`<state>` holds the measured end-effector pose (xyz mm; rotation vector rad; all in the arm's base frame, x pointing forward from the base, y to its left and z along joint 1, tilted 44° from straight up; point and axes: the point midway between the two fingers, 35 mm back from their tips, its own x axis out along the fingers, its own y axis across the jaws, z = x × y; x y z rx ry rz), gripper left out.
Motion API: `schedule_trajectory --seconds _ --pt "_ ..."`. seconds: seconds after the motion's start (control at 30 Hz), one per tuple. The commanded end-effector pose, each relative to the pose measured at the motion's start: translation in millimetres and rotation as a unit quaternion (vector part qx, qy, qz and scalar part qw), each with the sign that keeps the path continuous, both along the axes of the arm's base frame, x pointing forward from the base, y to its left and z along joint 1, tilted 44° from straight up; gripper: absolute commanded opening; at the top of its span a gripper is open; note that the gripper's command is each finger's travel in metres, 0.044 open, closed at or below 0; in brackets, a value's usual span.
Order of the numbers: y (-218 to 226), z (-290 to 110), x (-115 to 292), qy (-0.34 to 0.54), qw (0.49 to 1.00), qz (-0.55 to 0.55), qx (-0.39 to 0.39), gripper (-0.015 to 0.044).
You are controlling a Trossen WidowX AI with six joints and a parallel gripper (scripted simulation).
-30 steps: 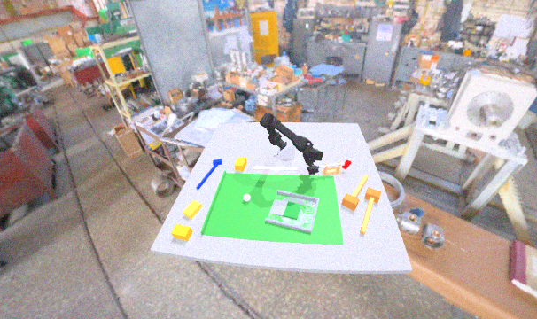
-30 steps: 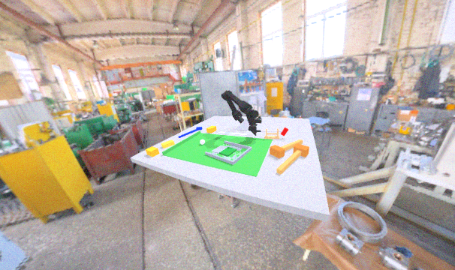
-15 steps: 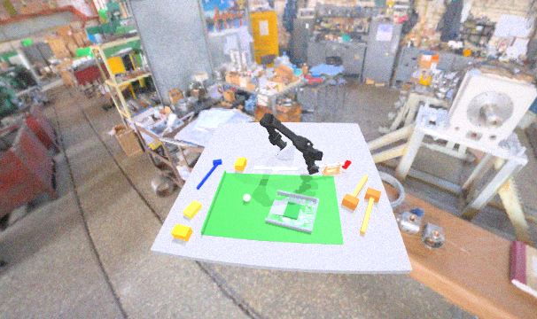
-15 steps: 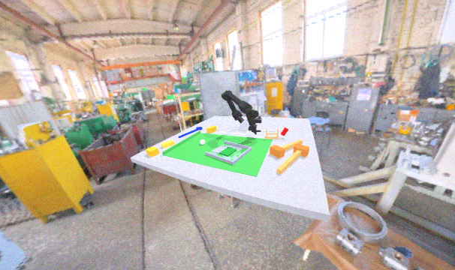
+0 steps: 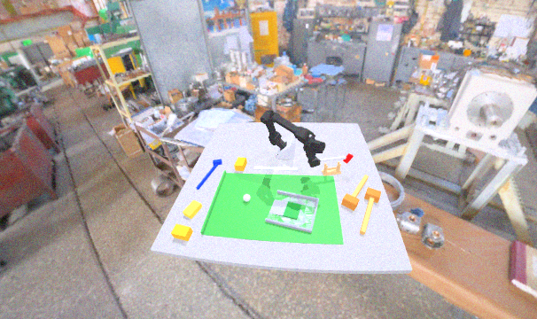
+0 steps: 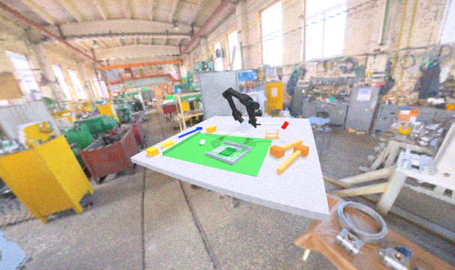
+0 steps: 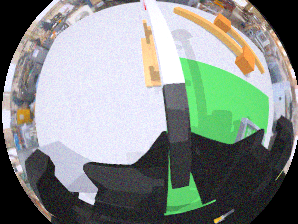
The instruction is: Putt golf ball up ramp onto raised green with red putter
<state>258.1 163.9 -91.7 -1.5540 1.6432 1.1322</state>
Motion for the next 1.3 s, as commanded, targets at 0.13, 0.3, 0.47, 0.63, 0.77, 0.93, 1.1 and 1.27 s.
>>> schedule_trajectory --seconds 0.13,0.3,0.47,0.63,0.77,0.93,1.1,1.27 --pt "27 31 2 -0.006 1.000 -0.003 0.010 0.0000" --pt "15 33 7 -0.019 1.000 -0.020 0.000 0.0000" --pt "-8 63 23 -0.071 0.993 -0.093 -0.016 0.0000" --pt "-33 94 36 -0.122 0.978 -0.165 -0.031 0.0000" --pt "-55 118 43 -0.163 0.960 -0.222 -0.044 0.0000" --pt "-83 148 48 -0.214 0.930 -0.292 -0.060 0.0000" --pt "-113 177 48 -0.263 0.892 -0.359 -0.077 0.0000" --pt "-142 205 44 -0.311 0.846 -0.422 -0.093 0.0000"
